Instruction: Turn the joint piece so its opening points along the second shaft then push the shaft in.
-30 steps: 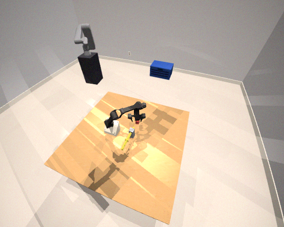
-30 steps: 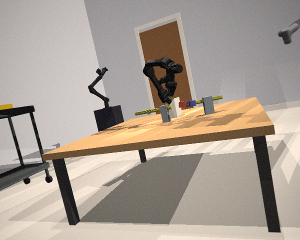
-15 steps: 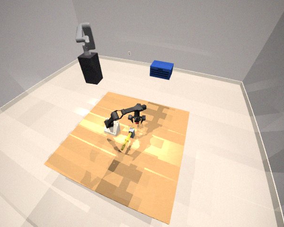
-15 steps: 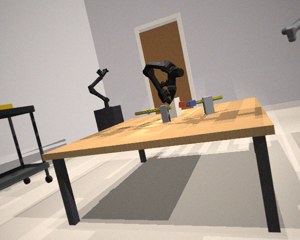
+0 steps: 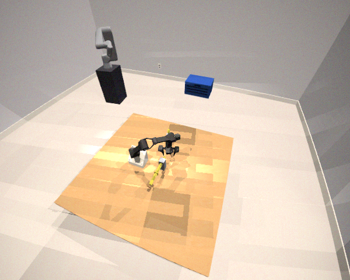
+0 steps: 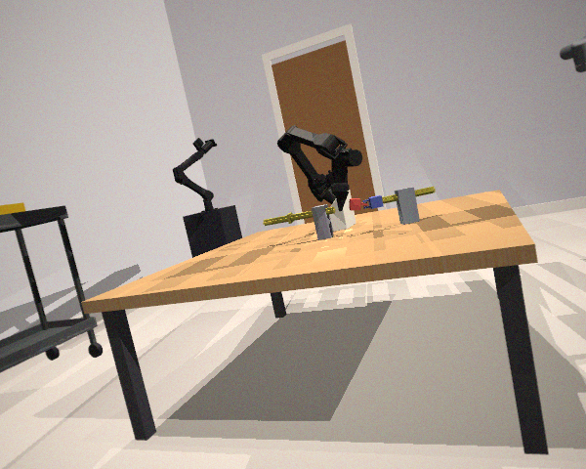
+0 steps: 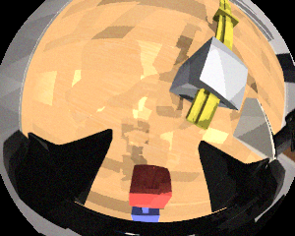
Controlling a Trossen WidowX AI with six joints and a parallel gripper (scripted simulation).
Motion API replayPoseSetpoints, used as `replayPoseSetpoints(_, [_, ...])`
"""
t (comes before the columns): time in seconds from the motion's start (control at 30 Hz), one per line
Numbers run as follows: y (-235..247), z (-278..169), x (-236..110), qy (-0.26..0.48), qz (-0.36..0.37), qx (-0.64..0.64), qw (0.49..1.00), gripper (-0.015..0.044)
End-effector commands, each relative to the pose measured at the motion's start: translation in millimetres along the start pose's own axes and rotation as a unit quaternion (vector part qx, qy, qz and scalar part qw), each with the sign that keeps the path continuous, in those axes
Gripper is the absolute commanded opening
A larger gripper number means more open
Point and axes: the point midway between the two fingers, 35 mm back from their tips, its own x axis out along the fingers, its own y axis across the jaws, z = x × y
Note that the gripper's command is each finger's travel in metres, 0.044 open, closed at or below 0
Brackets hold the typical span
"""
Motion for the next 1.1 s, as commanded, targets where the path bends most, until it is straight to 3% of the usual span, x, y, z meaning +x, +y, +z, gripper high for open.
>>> replayPoseSetpoints(0.0, [1,-17,-4,0.001,0.005,0.001,1.0,0.044])
replayPoseSetpoints(0.2, [0,-43,-9,0.002,0.005,0.001,1.0,0.044])
replayPoseSetpoints(0.93, [1,-44,21,0.001,0.005,0.001,1.0,0.044])
replayPoseSetpoints(1.07, [1,-44,21,0.001,0.005,0.001,1.0,0.0335])
